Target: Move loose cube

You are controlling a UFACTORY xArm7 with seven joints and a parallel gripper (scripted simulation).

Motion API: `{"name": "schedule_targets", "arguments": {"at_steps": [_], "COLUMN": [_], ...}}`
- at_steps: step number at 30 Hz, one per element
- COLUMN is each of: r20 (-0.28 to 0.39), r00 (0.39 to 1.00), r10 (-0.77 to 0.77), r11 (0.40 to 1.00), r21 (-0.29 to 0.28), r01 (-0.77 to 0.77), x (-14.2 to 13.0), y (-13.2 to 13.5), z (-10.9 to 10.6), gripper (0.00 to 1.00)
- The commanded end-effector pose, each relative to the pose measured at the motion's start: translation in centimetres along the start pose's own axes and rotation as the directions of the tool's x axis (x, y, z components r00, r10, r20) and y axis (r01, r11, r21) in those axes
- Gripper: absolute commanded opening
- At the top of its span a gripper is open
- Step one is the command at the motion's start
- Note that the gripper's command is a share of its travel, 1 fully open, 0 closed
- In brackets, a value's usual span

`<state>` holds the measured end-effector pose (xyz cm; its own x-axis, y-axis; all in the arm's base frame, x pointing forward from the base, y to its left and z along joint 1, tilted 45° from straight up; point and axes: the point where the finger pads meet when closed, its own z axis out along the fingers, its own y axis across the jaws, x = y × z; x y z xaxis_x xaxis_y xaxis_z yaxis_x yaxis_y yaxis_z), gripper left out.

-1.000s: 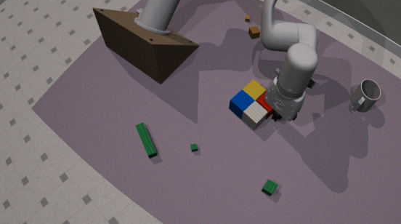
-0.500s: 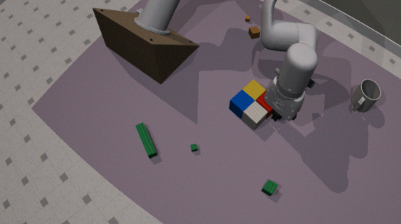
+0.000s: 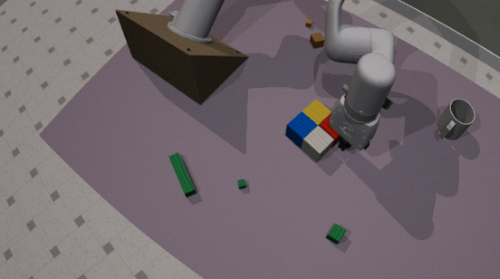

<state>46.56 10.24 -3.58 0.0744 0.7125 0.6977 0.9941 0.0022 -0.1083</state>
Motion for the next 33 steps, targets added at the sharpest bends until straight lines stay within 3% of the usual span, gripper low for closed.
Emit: {"name": "schedule_targets", "arguments": {"at_steps": [1, 33], "r20": [0.002, 0.002], "r00": [1.0, 1.0], "r10": [0.0, 0.0], "r11": [1.0, 1.0], "r21": [-0.005, -0.005], "r01": [0.0, 0.0], "x": [-0.09, -0.09], "y": [0.15, 1.15], "z": [-0.21, -0.22], "gripper": [0.0, 0.0]}}
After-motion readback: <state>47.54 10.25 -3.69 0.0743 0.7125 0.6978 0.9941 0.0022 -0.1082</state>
